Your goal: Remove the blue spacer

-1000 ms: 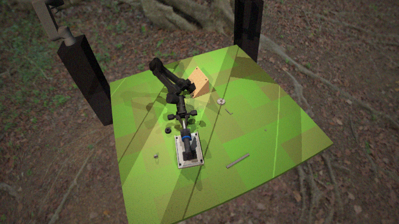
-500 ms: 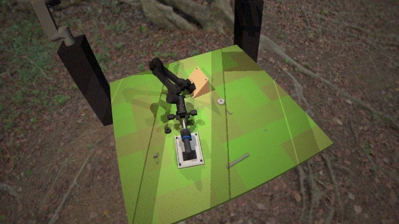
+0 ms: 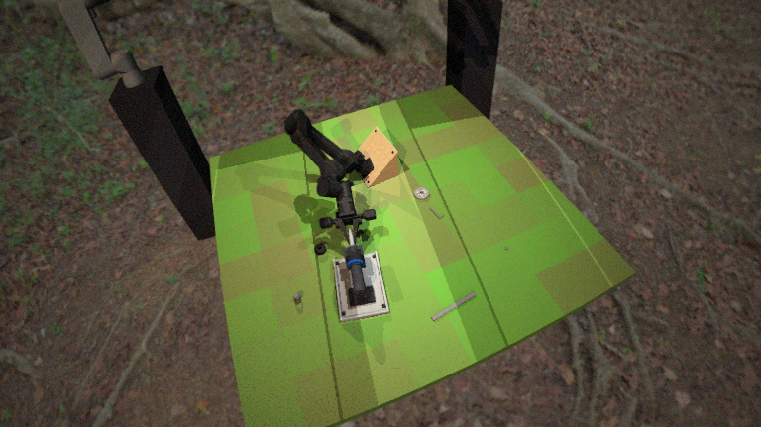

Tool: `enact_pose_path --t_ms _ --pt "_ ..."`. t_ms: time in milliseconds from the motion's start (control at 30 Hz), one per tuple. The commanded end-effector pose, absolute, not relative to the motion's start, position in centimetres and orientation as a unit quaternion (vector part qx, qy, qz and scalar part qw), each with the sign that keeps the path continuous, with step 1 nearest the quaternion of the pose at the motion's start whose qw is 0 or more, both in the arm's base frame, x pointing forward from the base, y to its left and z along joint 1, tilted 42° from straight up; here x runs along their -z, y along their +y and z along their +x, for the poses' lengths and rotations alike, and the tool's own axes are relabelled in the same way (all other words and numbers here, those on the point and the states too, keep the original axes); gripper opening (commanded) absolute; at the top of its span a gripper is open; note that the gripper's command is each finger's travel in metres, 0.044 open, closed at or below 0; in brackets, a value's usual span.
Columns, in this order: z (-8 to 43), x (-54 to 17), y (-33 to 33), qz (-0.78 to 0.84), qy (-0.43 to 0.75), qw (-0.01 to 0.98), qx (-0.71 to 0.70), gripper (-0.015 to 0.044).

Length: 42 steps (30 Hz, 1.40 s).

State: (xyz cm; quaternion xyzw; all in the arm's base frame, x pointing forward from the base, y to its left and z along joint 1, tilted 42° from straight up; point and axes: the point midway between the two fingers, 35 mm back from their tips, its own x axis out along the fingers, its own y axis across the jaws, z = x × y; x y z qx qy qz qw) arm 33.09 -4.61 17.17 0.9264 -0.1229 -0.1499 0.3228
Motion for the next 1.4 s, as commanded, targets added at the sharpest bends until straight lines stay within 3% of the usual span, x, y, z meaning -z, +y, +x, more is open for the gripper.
enact_pose_path --t_ms 0,1367 --pt "33.02 -17.12 -4.58 0.926 -0.122 0.324 0.15 0.0" --pt "32.67 -17.04 -4.58 0.926 -0.122 0.324 0.15 0.0"
